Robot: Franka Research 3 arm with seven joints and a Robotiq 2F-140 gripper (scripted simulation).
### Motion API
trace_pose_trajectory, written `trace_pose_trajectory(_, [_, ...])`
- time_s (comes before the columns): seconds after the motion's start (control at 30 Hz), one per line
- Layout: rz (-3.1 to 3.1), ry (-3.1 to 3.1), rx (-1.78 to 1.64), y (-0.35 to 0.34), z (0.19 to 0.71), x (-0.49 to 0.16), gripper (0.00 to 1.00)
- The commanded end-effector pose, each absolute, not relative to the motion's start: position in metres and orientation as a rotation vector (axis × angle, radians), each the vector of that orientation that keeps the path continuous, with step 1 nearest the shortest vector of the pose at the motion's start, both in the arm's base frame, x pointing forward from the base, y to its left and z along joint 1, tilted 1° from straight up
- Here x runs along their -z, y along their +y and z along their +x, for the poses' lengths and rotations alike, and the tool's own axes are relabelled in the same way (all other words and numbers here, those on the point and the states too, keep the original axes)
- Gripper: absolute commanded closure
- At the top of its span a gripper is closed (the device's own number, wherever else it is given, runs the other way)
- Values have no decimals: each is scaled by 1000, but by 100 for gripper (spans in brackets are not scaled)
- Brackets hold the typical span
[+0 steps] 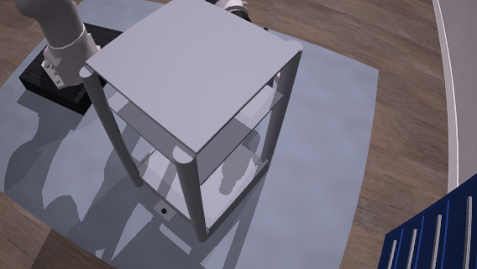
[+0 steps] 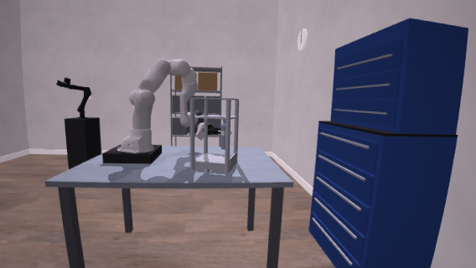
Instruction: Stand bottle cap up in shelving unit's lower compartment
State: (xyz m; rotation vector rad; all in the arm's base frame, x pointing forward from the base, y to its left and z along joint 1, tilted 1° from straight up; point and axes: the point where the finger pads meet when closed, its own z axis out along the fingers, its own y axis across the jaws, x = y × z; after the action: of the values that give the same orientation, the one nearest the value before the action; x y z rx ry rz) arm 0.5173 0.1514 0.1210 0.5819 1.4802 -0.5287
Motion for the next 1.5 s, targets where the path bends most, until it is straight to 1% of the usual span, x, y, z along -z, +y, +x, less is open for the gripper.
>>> trace_pose_trajectory(0.0, [614,1462,615,150,516,-126,100])
trace_pose_trajectory(0.33, [651,1452,651,150,515,-126,100])
trace_pose_trajectory(0.63, [770,1411,769,150,515,-126,100])
trace_pose_trajectory(0.9, [786,1406,784,150,515,-126,100])
trace_pose_trajectory(1.2, [905,1356,901,149,514,-126,100])
trace_pose_trajectory(1.47, [920,1350,916,149,514,-126,100])
